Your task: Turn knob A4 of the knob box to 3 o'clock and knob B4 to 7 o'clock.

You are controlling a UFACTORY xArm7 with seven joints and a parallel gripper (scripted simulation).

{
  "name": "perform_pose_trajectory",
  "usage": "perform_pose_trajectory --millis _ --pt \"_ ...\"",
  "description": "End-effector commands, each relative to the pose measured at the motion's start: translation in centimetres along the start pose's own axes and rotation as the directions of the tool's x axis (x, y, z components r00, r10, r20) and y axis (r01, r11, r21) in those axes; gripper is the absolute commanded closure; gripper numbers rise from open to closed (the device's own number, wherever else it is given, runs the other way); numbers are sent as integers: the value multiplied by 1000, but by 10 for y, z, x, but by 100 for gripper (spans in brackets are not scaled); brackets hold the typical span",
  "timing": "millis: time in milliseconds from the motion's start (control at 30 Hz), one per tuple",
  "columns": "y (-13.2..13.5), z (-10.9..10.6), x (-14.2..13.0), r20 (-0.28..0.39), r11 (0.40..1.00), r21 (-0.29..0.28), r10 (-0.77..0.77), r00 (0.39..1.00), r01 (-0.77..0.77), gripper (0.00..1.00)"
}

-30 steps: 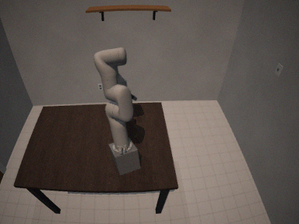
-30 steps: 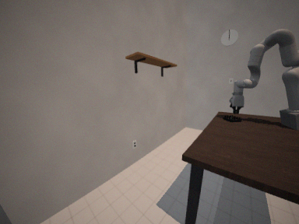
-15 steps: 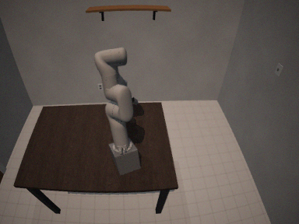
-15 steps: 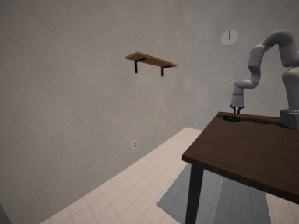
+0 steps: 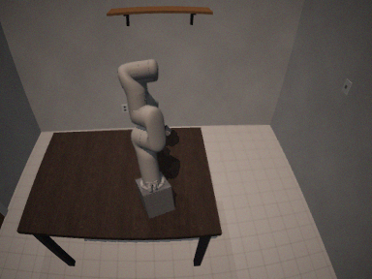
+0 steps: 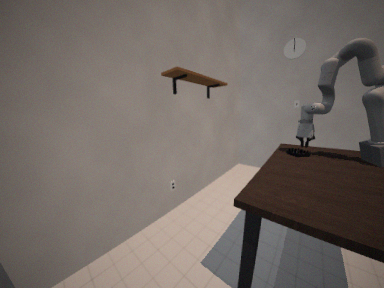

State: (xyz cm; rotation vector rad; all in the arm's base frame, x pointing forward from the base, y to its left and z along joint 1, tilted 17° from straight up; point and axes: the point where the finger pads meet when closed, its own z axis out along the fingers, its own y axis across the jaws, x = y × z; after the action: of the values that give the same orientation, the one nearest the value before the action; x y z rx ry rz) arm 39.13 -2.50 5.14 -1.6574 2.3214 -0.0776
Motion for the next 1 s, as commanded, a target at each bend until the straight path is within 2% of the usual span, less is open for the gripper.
perform_pose_trajectory --millis 0,233,300,333,533,800,867,900,967 --pt "0 0 0 -27 988 -14 152 988 -153 81" --pt "1 1 -1 -28 941 -14 338 941 -338 81" --pt "1 1 -1 -28 941 -14 338 941 -338 81" --pt "2 1 -1 -29 913 -14 406 913 -407 81" --pt "2 1 -2 -30 844 -13 536 844 -537 81" --pt "3 0 -2 -31 706 -11 707 706 -708 81" --pt "3 0 -2 -31 706 -11 707 706 -708 81" --pt "3 0 -3 -31 648 -10 761 648 -761 81" --pt "3 0 -3 -32 618 -9 786 618 -786 81"
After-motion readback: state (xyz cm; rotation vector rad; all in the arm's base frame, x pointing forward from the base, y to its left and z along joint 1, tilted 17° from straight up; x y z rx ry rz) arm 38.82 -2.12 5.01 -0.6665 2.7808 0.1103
